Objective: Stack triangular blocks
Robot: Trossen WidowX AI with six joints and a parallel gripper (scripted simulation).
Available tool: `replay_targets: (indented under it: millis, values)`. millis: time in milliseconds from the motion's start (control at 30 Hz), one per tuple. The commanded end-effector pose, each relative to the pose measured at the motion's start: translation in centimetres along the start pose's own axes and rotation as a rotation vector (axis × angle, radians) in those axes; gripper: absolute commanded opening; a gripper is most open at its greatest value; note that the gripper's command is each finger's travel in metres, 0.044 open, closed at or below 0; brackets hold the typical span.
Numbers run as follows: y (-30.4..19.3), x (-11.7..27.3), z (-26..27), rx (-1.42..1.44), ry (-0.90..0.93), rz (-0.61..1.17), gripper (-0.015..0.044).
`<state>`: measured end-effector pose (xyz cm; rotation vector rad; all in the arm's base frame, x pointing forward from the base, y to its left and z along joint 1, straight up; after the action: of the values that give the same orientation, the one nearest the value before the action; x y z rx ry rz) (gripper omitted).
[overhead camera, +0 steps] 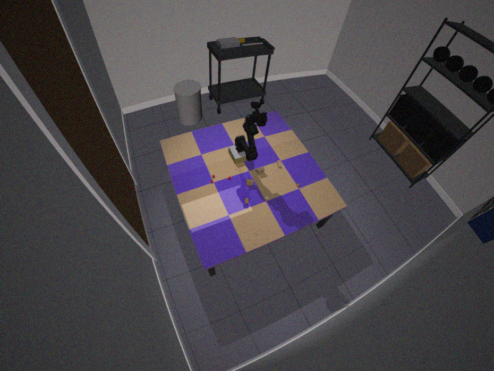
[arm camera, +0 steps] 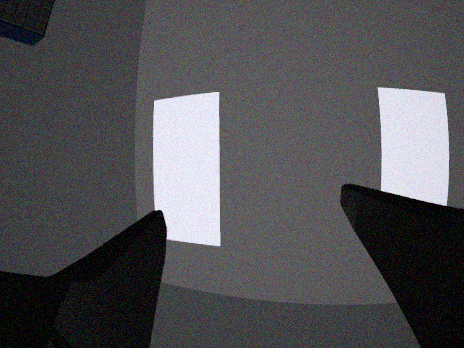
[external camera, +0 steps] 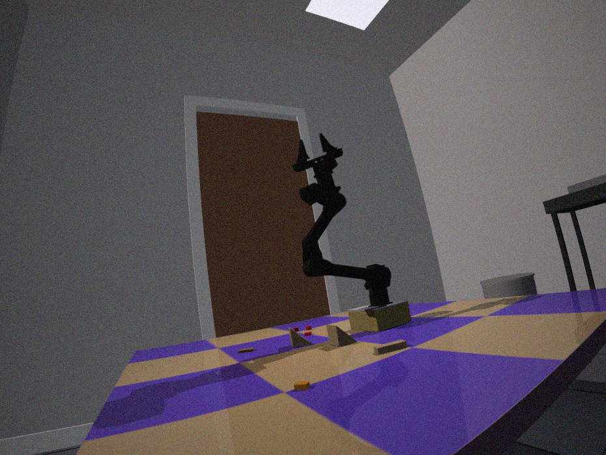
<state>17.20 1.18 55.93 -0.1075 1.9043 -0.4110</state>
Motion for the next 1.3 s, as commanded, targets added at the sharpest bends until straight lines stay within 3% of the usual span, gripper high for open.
replay_targets:
  millis: [0, 333, 667, 967, 1267]
  values:
    - [-0.1, 0.0, -0.2, 0.015, -0.005, 0.003, 0.0426]
    - [-3.3, 0.2, -11.4, 0.883, -0.241, 0.162, 0.0440]
    - [1.9, 0.9, -21.3, 1.779, -0.503, 0.320, 0.0440]
    - [10.8, 1.0, -24.4, 2.444, -0.764, 0.442, 0.0440]
    - [16.9, 0.8, -23.2, 2.740, -0.963, 0.461, 0.0440]
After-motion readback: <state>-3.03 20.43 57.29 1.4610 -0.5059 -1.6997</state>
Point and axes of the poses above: the point midway between the two fingers, 35 mm back from their tips, its own x axis back along the fingers, its own z axis across the jaws, y = z × x, the point moved 3 cm from there along x, back along the fingers, and after that the axes turned 2 degrees about x, right-handed, at the moved point
